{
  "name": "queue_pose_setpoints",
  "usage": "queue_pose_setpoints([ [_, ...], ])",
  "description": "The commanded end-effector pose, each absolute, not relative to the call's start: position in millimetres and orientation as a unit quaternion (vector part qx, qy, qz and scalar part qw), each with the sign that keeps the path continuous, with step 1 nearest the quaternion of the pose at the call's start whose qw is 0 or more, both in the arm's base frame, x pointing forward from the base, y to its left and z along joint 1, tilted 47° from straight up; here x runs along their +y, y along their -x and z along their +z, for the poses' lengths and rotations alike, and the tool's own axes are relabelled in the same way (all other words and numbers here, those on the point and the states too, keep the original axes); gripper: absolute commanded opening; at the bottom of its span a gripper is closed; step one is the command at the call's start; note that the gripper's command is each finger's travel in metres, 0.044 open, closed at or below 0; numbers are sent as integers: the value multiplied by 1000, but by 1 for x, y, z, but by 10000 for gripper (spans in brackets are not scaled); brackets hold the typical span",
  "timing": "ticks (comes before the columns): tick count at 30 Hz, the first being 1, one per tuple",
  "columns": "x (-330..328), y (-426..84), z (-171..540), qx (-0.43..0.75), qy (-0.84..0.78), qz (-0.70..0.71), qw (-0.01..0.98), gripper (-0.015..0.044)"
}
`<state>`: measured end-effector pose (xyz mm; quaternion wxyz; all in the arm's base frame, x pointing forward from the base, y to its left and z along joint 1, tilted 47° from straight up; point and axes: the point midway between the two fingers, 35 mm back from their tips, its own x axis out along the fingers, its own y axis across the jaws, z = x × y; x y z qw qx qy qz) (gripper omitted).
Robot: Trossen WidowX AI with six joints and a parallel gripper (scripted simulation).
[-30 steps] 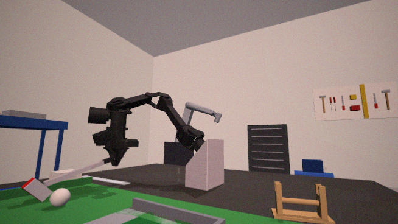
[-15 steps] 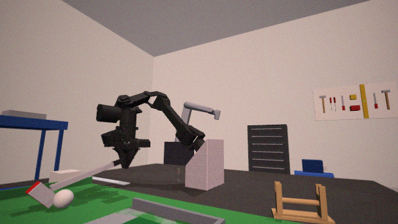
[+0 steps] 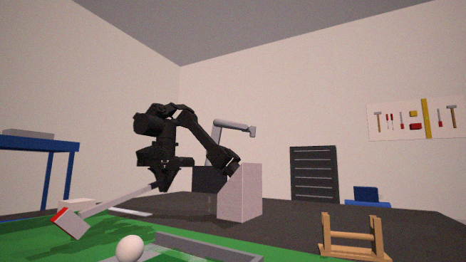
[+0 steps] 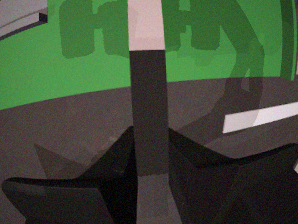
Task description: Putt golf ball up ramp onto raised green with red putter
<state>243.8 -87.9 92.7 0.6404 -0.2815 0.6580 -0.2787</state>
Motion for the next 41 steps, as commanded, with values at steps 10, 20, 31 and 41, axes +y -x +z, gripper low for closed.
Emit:
queue_pose_setpoints([
  [10,-61,-246,117,654,283,-278,644,0],
  [20,-61,-246,117,654,283,-278,644,0],
  [31,-61,-246,117,654,283,-278,644,0],
  [41,-61,-246,117,654,283,-278,644,0],
])
